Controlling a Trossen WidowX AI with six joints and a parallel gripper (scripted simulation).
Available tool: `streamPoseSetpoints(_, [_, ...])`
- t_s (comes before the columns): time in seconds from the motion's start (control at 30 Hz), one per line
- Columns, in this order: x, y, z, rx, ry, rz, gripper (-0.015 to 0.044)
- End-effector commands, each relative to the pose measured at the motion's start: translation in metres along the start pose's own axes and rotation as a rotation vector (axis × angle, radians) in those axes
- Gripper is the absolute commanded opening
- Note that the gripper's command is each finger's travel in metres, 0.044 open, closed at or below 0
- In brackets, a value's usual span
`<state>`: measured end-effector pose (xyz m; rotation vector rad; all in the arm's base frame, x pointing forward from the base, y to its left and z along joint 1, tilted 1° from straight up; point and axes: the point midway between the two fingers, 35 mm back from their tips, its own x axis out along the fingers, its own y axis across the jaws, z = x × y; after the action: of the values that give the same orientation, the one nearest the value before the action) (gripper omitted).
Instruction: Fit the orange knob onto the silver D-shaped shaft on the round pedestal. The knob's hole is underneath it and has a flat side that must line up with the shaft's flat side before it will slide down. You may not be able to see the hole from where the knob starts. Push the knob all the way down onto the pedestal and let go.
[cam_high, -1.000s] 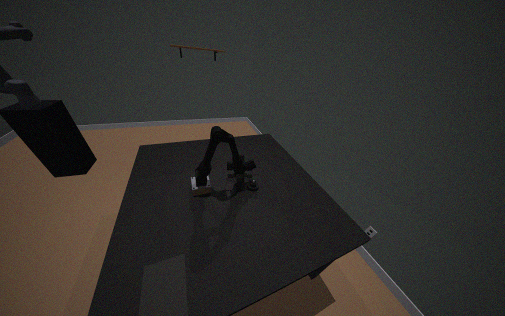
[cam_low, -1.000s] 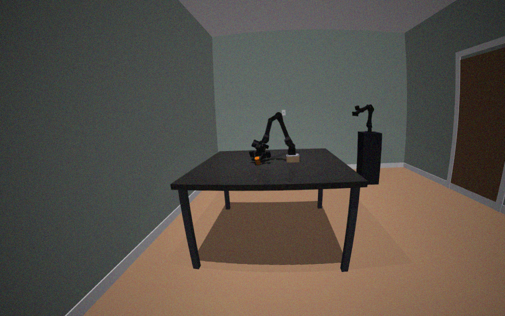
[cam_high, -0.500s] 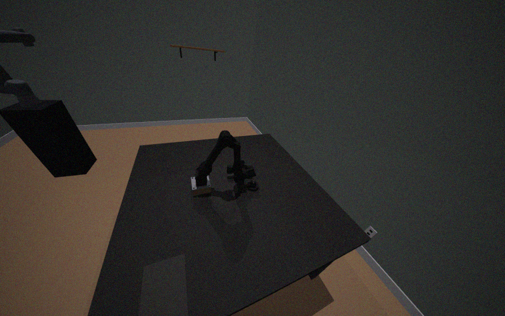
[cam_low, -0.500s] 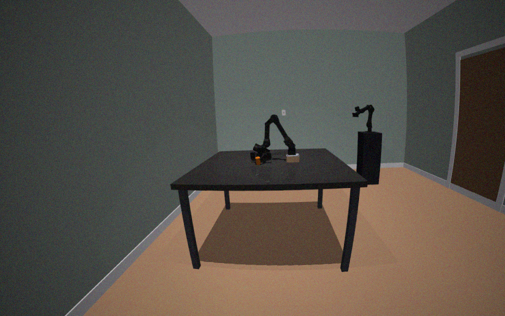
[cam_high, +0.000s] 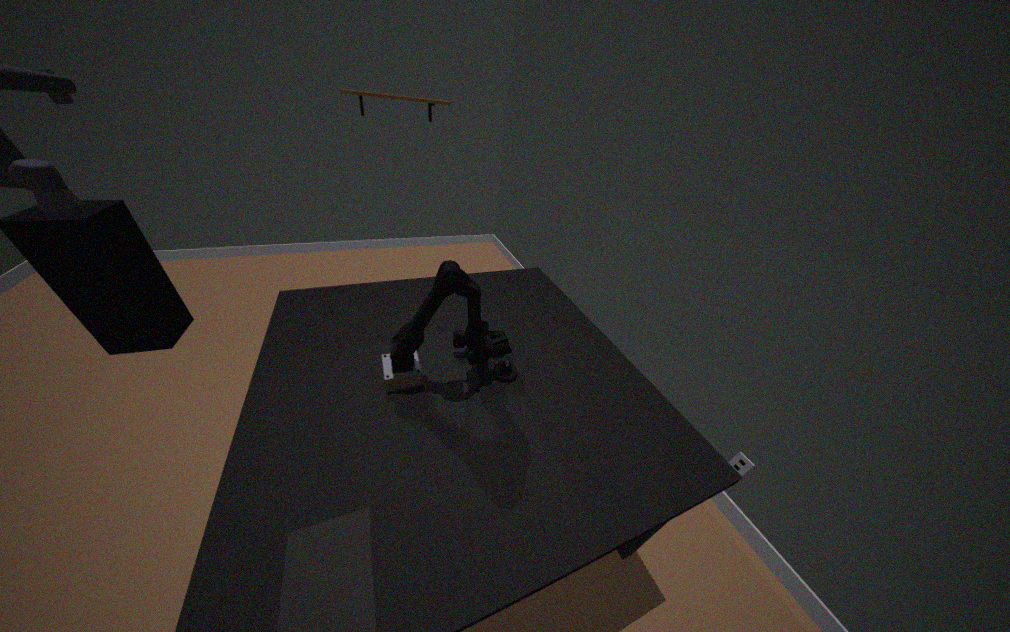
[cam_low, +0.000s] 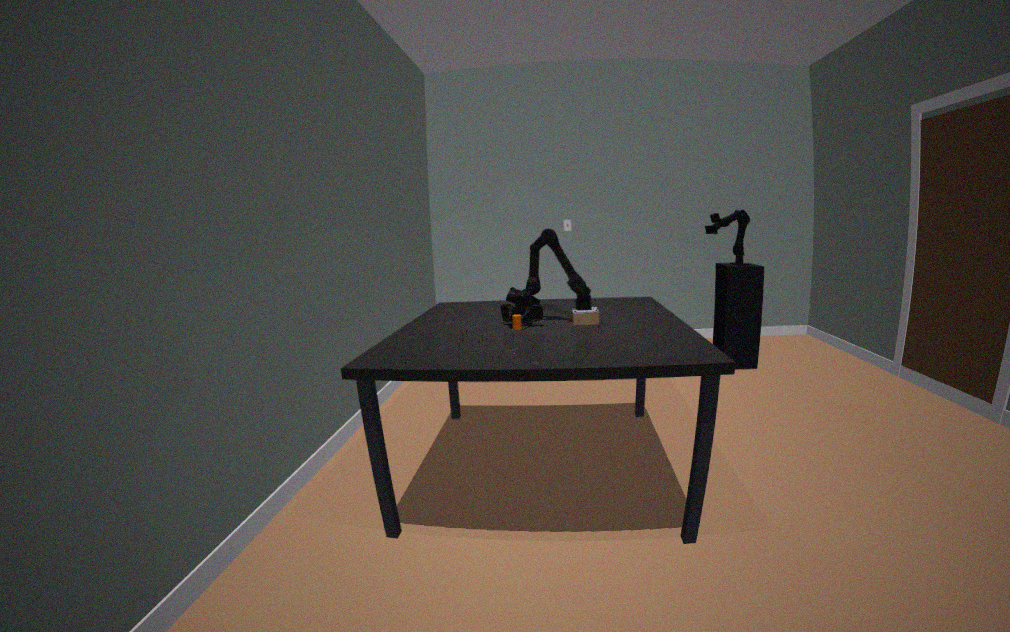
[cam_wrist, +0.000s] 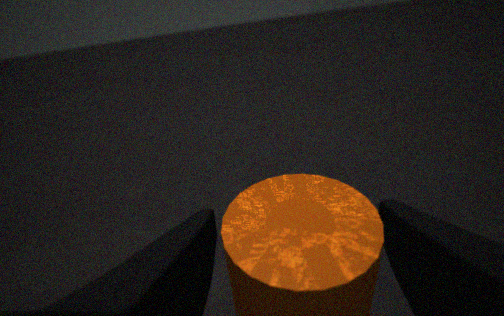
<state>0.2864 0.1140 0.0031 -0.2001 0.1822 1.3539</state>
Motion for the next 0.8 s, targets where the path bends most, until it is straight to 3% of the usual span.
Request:
streamPoseSetpoints(0.0, [0.0001, 0.0002, 0.0003, 0.004, -0.002, 0.001, 0.026])
streamPoseSetpoints(0.47, [0.0001, 0.0002, 0.0003, 0.004, -0.002, 0.001, 0.026])
streamPoseSetpoints(0.7, [0.0001, 0.0002, 0.0003, 0.004, -0.002, 0.001, 0.044])
streamPoseSetpoints(0.77, [0.0001, 0.0002, 0.0003, 0.004, -0.002, 0.001, 0.044])
